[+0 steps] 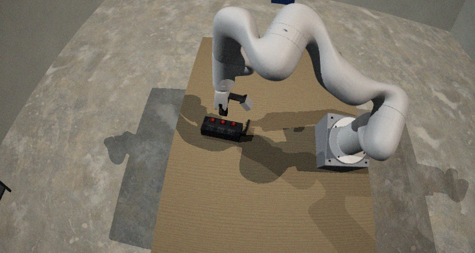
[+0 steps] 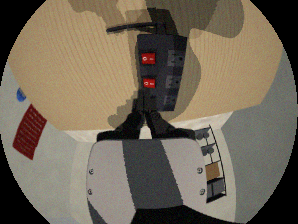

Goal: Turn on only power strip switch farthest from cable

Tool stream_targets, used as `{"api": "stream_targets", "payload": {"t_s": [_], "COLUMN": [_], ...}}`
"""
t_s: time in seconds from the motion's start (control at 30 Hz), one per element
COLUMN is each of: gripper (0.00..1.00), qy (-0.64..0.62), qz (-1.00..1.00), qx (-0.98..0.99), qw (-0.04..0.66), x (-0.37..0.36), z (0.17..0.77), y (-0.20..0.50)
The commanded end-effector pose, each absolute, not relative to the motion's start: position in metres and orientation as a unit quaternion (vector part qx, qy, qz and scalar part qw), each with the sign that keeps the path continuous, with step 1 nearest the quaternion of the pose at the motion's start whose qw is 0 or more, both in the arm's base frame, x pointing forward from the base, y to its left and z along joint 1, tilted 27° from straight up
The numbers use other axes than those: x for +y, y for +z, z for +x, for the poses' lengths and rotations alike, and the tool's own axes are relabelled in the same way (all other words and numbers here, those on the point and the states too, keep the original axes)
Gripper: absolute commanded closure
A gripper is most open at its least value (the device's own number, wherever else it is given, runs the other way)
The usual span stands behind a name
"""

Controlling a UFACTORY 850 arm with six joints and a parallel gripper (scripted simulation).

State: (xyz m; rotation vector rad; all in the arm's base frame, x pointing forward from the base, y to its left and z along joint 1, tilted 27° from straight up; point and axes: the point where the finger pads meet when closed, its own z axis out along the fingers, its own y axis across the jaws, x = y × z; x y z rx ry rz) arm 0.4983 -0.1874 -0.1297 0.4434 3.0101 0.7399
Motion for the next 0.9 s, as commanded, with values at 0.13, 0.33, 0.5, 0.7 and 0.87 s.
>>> {"api": "stream_targets", "payload": {"t_s": [0.13,0.33,0.5,0.7,0.87], "gripper": [1.00,1.00,1.00,1.00,1.00], "qy": [0.236,0.236,0.236,0.236,0.236], "qz": [0.142,0.142,0.142,0.142,0.142], "qx": [0.961,0.961,0.961,0.961,0.961], "qw": [0.006,0.006,0.007,0.006,0.006], "x": [-0.188,-0.188,-0.191,-0.192,-0.192], "z": [0.499,0.499,0.528,0.546,0.546], "y": [-0.129,-0.129,-0.119,-0.111,-0.111]}}
